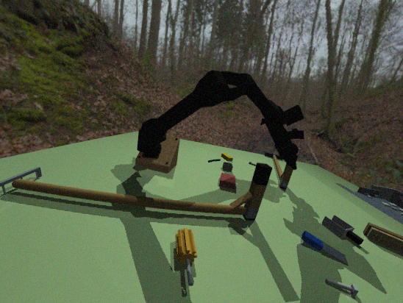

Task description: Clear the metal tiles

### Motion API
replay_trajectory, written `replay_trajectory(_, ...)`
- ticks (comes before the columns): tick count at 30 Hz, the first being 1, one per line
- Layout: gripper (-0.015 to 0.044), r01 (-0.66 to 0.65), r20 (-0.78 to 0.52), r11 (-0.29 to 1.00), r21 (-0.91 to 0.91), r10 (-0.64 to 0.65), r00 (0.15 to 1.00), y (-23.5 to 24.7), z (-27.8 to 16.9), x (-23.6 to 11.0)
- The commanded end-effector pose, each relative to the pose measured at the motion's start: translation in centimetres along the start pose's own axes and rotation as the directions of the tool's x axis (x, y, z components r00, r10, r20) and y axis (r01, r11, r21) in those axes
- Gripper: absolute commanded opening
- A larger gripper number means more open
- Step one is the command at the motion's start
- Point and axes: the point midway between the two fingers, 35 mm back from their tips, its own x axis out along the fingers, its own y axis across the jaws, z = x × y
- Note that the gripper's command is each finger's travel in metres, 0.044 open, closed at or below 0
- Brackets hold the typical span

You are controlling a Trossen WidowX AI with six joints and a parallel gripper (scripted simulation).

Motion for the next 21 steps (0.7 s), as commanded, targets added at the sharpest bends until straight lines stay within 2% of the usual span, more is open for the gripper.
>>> replay_trajectory(1,0.0440,-0.002,0.002,1.000,-0.001,0.002,1.000,-0.02,0.04,0.71)
replay_trajectory(7,0.0440,-0.001,0.004,1.000,-0.001,0.001,1.000,-0.10,0.02,1.58)
replay_trajectory(20,0.0099,0.002,0.002,1.000,0.000,-0.002,1.000,-0.10,-0.03,1.13)
replay_trajectory(21,0.0092,0.002,0.002,1.000,0.000,-0.002,1.000,-0.10,-0.03,1.13)
